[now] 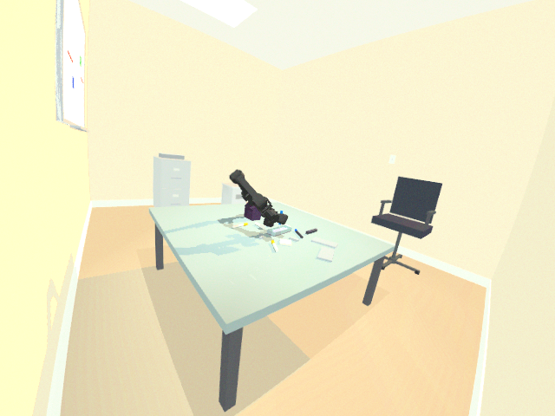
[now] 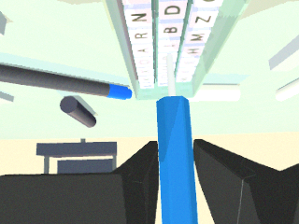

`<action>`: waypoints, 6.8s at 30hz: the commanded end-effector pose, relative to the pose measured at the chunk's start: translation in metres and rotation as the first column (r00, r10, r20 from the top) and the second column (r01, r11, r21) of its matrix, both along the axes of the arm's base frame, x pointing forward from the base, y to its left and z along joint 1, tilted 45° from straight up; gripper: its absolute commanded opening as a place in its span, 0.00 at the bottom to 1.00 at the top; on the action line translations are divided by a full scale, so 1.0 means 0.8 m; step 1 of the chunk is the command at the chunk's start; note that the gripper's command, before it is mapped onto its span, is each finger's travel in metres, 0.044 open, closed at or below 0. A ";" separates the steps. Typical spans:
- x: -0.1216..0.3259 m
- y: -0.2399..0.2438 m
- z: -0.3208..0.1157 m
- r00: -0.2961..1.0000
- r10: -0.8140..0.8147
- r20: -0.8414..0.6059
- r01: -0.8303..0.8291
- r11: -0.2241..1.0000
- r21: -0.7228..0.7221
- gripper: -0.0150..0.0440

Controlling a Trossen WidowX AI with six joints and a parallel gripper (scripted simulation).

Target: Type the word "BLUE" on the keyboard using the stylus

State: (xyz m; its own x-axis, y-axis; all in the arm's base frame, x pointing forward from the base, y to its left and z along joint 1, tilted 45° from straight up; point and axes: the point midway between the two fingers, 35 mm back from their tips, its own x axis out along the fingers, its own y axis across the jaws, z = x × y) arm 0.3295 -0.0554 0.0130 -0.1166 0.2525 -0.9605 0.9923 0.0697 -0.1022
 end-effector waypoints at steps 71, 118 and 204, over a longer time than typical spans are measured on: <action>-0.002 0.008 0.009 1.000 0.006 0.000 -0.006 1.000 -0.001 0.39; 0.007 0.083 -0.085 1.000 0.006 0.002 -0.006 1.000 0.004 0.39; 0.008 0.099 -0.069 1.000 0.016 0.004 -0.016 1.000 0.002 0.36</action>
